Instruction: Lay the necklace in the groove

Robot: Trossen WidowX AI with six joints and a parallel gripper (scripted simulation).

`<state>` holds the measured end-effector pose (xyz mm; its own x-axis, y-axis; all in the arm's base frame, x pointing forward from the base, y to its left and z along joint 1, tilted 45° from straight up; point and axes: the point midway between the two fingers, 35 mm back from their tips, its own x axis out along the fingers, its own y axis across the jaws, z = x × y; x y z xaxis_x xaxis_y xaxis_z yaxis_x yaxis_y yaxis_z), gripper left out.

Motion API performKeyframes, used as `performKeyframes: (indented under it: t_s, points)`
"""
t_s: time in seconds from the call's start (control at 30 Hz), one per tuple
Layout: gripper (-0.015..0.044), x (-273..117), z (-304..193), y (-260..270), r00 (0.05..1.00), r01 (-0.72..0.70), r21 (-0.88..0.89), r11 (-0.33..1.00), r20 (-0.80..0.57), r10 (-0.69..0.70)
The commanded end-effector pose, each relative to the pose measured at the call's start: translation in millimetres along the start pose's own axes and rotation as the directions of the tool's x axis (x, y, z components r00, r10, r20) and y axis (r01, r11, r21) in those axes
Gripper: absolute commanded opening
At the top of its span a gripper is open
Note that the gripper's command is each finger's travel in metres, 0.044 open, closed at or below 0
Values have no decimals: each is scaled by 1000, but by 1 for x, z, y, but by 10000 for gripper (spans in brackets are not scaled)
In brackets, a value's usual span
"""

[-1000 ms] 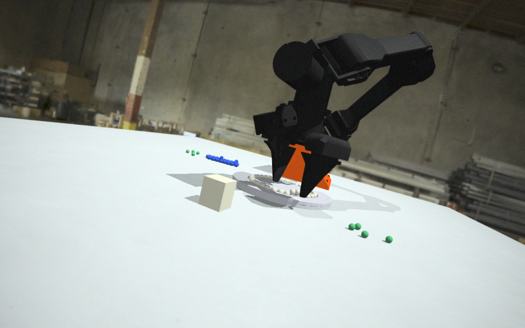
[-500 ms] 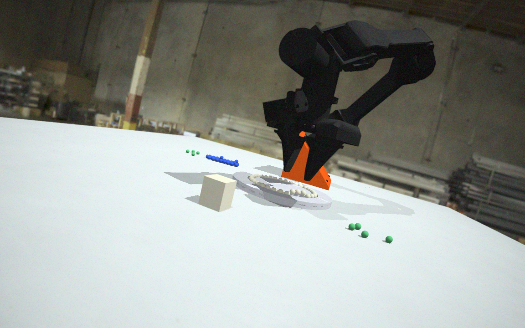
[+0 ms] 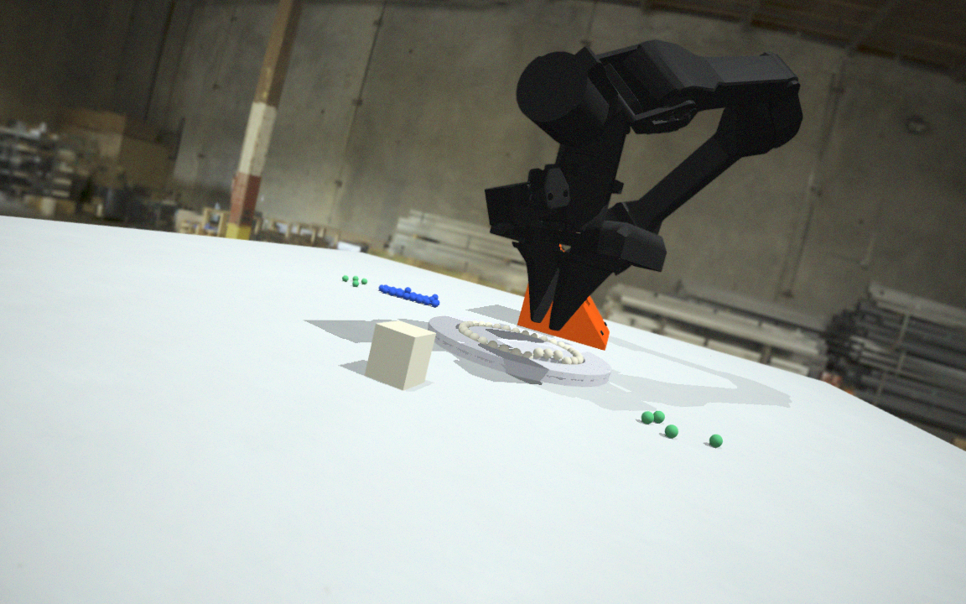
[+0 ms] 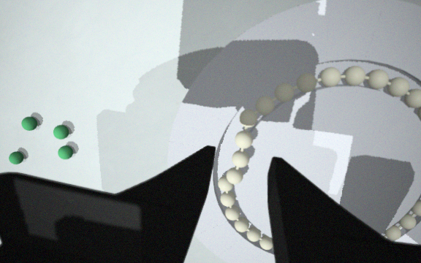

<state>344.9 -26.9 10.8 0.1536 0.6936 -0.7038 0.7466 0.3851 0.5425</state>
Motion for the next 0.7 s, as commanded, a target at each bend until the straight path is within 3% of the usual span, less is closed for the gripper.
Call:
performKeyframes:
  t_s: [0.0, 0.6, 0.67]
  points:
    - [120, 7, -1, 0, 1000, 1, 2, 1000, -3, -1]
    - [120, 30, -2, -1, 1000, 4, 1, 1000, -5, -4]
    - [67, 27, -2, -1, 1000, 8, -3, 1000, -2, -8]
